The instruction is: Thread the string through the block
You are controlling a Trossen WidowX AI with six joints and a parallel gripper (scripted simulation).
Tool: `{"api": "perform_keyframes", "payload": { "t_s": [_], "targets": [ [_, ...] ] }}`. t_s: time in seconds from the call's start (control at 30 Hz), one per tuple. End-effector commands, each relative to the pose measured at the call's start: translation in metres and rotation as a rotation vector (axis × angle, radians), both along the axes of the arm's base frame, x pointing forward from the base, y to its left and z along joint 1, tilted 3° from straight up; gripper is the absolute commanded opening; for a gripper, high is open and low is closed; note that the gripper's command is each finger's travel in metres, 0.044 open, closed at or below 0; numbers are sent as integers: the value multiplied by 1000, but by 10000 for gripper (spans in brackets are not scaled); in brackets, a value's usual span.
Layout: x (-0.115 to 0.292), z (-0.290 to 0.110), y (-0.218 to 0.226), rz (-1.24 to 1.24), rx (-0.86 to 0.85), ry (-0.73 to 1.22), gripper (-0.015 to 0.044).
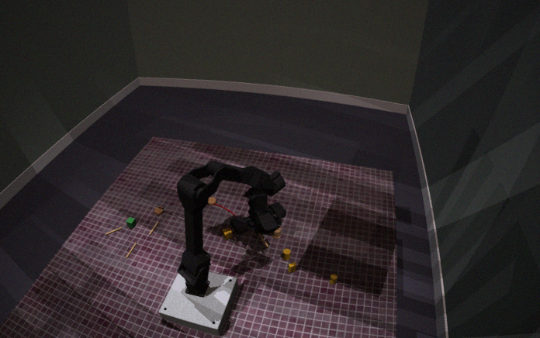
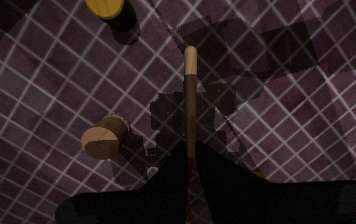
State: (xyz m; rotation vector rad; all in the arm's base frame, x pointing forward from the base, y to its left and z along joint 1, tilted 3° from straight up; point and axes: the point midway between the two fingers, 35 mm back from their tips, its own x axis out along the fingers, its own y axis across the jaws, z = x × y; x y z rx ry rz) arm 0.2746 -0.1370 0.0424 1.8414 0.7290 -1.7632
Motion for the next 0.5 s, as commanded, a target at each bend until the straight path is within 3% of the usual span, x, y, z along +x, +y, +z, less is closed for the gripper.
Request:
{"api": "perform_keyframes", "payload": {
  "t_s": [0.0,0.47],
  "targets": [
    [7,2,0,139,-10,-13,0],
    [22,4,3,654,-26,-37,0]
  ]
}}
